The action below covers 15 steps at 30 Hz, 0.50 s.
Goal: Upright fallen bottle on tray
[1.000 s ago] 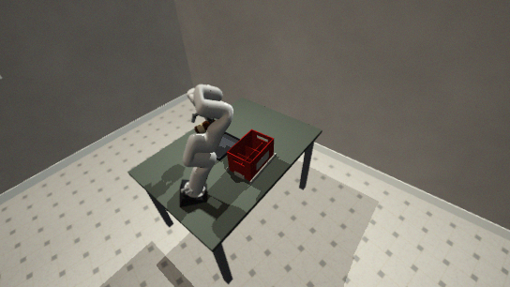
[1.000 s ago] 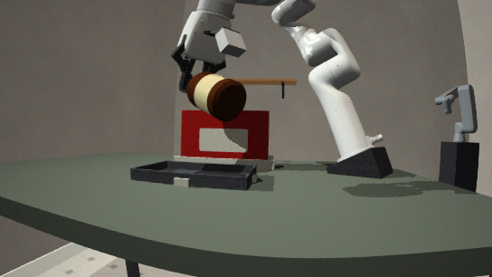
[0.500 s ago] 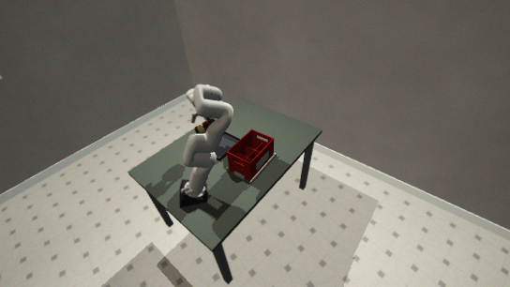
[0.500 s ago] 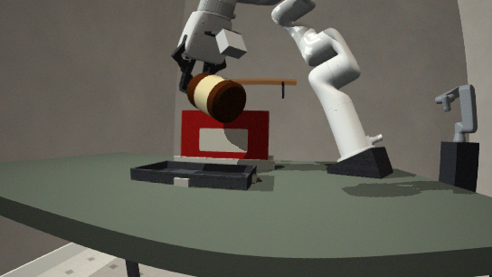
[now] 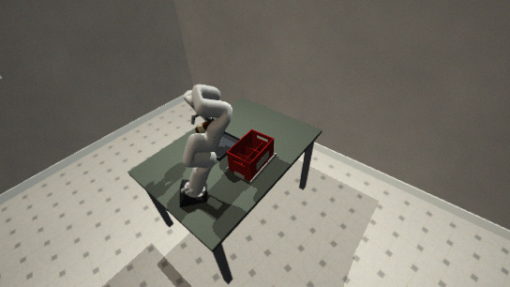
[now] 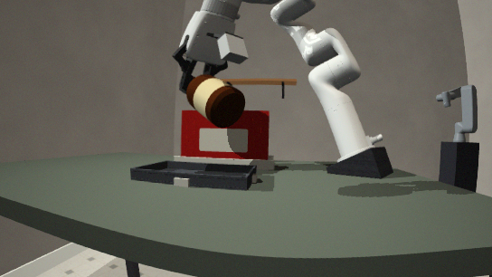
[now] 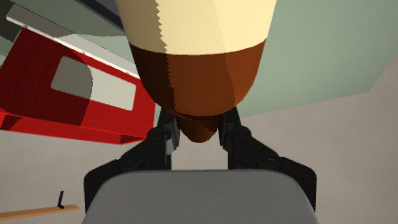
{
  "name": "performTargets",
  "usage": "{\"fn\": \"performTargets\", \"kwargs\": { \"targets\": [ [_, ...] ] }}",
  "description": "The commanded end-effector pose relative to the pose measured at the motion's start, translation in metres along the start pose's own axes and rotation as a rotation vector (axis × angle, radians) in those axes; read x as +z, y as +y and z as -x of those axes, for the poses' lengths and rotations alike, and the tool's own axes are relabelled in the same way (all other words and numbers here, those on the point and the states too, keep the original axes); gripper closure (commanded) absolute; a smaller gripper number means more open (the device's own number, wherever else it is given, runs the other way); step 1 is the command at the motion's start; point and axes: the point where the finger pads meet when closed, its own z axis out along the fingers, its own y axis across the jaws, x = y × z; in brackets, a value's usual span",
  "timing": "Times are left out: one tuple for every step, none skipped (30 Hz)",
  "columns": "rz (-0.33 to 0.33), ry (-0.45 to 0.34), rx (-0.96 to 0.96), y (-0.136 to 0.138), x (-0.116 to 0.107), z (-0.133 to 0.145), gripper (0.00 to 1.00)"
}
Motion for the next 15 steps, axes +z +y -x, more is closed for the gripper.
{"fn": "performTargets", "kwargs": {
  "targets": [
    [0.004, -0.023, 0.003, 0.0010, -0.0015, 0.0006, 1.00],
    [0.004, -0.030, 0.003, 0.0011, -0.0016, 0.0007, 1.00],
    [0.004, -0.036, 0.003, 0.0011, -0.0017, 0.0007, 1.00],
    [0.005, -0.041, 0.003, 0.0012, -0.0018, 0.0007, 1.00],
    [0.005, -0.047, 0.003, 0.0013, -0.0019, 0.0007, 1.00],
    [0.005, -0.051, 0.003, 0.0013, -0.0020, 0.0007, 1.00],
    [0.006, -0.056, 0.004, 0.0014, -0.0020, 0.0008, 1.00],
    [0.006, -0.060, 0.004, 0.0014, -0.0021, 0.0008, 1.00],
    [0.007, -0.063, 0.004, 0.0015, -0.0022, 0.0008, 1.00],
    [0.007, -0.063, 0.004, 0.0015, -0.0022, 0.0008, 1.00],
    [0.007, -0.063, 0.004, 0.0015, -0.0022, 0.0008, 1.00],
    [0.007, -0.066, 0.004, 0.0015, -0.0023, 0.0008, 1.00],
    [0.007, -0.068, 0.004, 0.0016, -0.0023, 0.0008, 1.00],
    [0.007, -0.070, 0.004, 0.0016, -0.0024, 0.0008, 1.00],
    [0.007, -0.071, 0.004, 0.0016, -0.0024, 0.0008, 1.00]
  ]
}}
